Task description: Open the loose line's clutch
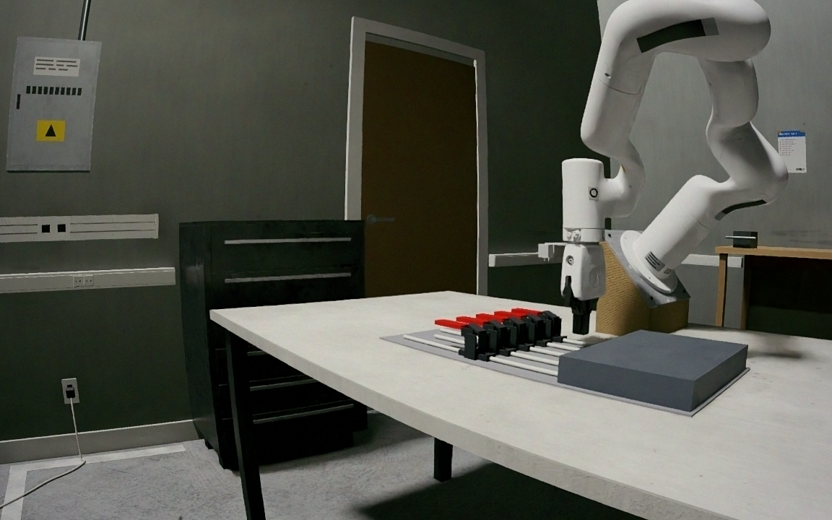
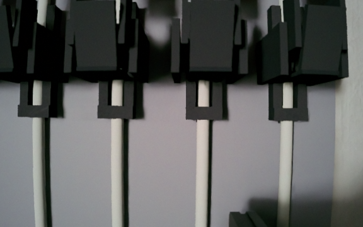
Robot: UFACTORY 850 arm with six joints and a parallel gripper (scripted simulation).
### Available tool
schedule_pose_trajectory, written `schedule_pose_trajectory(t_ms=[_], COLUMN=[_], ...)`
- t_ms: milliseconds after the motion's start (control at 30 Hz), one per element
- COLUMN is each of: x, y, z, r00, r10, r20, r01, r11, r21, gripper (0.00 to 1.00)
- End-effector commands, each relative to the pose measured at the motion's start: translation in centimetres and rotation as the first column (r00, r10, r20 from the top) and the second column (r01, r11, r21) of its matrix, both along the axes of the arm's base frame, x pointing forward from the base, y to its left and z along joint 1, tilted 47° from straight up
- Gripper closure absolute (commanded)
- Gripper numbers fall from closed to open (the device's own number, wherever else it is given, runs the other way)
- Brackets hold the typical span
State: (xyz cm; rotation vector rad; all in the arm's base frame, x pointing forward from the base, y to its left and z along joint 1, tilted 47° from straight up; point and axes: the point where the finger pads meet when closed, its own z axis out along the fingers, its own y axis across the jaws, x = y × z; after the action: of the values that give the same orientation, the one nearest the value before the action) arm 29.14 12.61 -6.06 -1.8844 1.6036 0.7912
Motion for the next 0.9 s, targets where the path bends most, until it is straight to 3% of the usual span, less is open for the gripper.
schedule_pose_trajectory(t_ms=[0, 867], x=[0.07, 0.28], y=[1.26, 2.24], z=[-1.17, -2.06], r00=[1.0, 1.0], r10=[-0.003, -0.003], r20=[0.004, 0.004], r01=[0.003, 0.003], r11=[1.0, 1.0], r21=[0.0, 0.0], gripper=[1.0, 1.0])
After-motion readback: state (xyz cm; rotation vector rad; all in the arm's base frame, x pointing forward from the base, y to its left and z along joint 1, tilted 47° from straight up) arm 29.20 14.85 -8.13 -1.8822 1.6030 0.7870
